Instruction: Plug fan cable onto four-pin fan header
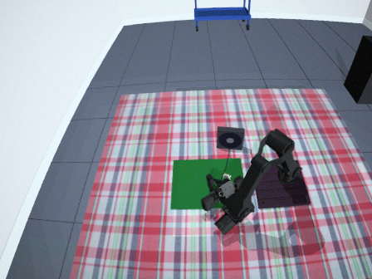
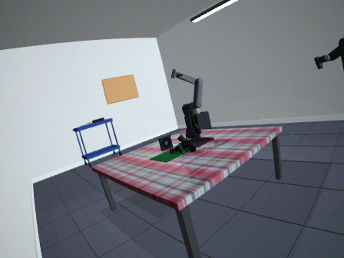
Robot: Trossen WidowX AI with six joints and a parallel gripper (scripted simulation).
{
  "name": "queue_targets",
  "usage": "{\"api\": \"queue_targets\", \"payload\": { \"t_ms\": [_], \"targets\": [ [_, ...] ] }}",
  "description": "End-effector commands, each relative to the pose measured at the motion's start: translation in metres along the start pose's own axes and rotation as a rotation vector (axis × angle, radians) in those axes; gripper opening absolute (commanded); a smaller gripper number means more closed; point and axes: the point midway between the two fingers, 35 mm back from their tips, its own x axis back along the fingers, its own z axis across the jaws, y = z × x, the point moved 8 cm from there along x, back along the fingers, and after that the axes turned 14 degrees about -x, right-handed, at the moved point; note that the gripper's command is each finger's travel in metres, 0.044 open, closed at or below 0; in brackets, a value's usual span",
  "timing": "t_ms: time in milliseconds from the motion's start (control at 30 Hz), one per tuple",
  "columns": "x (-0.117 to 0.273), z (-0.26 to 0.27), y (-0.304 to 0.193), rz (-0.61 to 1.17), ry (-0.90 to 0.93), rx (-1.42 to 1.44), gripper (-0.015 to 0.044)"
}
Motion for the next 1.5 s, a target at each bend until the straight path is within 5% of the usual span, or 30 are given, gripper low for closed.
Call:
{"api": "queue_targets", "payload": {
  "t_ms": [0,1067,1467],
  "targets": [
    [0.010,0.002,0.001,0.017,0.004,0.002,0.0140],
    [0.086,0.007,0.038,0.013,0.012,0.021,0.0140],
    [0.067,0.012,0.055,0.133,-0.228,0.073,0.0440]
  ]
}}
